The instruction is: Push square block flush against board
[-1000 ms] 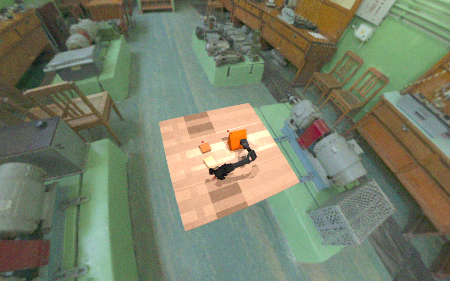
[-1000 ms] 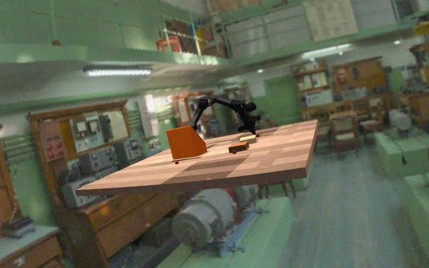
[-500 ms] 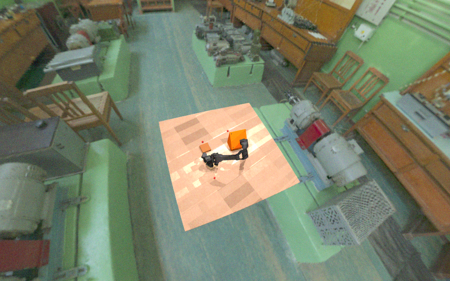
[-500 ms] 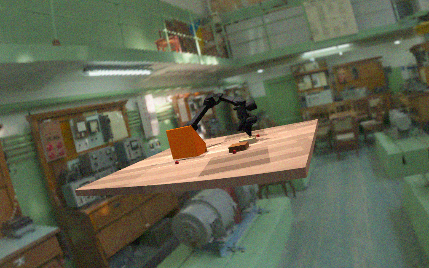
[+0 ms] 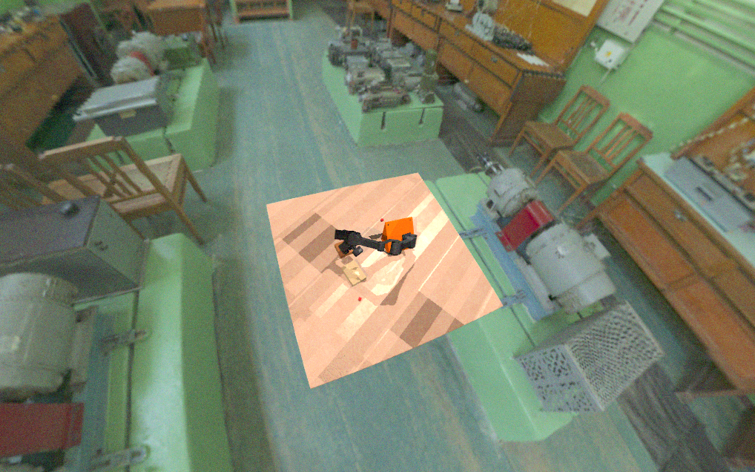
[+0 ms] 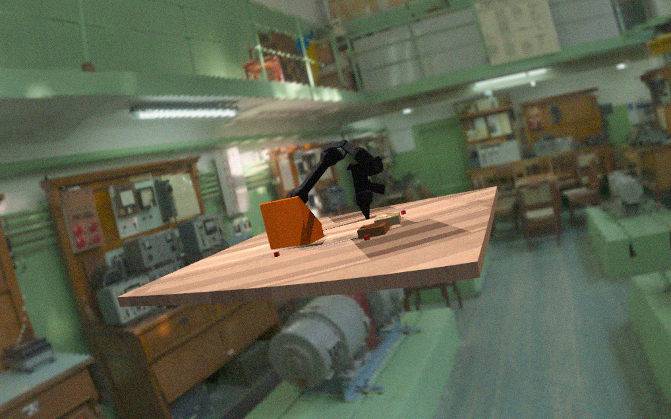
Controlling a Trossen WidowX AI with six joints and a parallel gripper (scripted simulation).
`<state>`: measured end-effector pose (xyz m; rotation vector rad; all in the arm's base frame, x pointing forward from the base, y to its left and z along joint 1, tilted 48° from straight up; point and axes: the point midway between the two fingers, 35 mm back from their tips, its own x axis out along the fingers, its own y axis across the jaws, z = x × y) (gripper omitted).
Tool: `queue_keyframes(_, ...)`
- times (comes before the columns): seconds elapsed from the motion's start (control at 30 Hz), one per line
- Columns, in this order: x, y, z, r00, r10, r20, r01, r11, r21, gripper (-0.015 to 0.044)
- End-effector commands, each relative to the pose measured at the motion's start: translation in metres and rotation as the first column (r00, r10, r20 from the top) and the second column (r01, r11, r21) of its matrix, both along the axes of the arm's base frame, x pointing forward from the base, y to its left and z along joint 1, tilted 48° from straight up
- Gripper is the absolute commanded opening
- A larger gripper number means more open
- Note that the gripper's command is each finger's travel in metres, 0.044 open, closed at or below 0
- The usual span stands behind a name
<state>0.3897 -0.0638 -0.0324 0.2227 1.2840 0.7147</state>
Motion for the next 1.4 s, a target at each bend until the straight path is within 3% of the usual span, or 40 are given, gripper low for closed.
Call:
queue_keyframes(0.0,-0.016,-0.021,-0.019,0.996,-0.058,-0.071,0.062,0.997,0.055,0.0000)
queue_keyframes(0.33,-0.052,-0.053,-0.053,0.965,-0.160,-0.208,0.198,0.964,0.177,0.0000)
queue_keyframes(0.53,-0.047,-0.013,-0.090,0.965,-0.160,-0.207,0.198,0.964,0.179,0.0000)
queue_keyframes(1.37,-0.014,-0.015,-0.087,0.965,-0.160,-0.206,0.198,0.964,0.179,0.0000)
